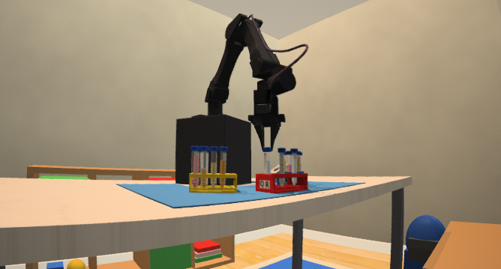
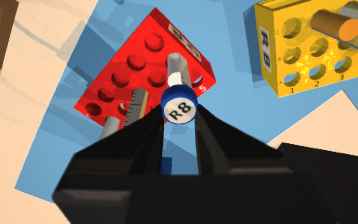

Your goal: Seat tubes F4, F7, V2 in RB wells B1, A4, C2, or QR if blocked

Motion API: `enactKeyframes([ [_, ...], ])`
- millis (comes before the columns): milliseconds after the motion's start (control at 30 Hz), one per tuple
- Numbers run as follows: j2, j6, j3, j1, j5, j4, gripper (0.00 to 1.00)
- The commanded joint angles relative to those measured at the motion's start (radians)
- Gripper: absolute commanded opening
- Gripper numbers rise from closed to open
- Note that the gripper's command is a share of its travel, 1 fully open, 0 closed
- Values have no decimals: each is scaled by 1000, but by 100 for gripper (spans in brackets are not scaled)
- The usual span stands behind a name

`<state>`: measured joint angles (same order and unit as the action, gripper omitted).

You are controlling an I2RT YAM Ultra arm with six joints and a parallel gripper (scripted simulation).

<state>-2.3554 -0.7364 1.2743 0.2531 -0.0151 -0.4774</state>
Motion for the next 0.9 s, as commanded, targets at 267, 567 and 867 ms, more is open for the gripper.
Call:
enactKeyframes([
  [267,43,3,17,2,-8,-30,0],
  [567,71,-1,2,-2,-8,-53,0],
  [867,91,-6,3,-8,-8,-73,0],
])
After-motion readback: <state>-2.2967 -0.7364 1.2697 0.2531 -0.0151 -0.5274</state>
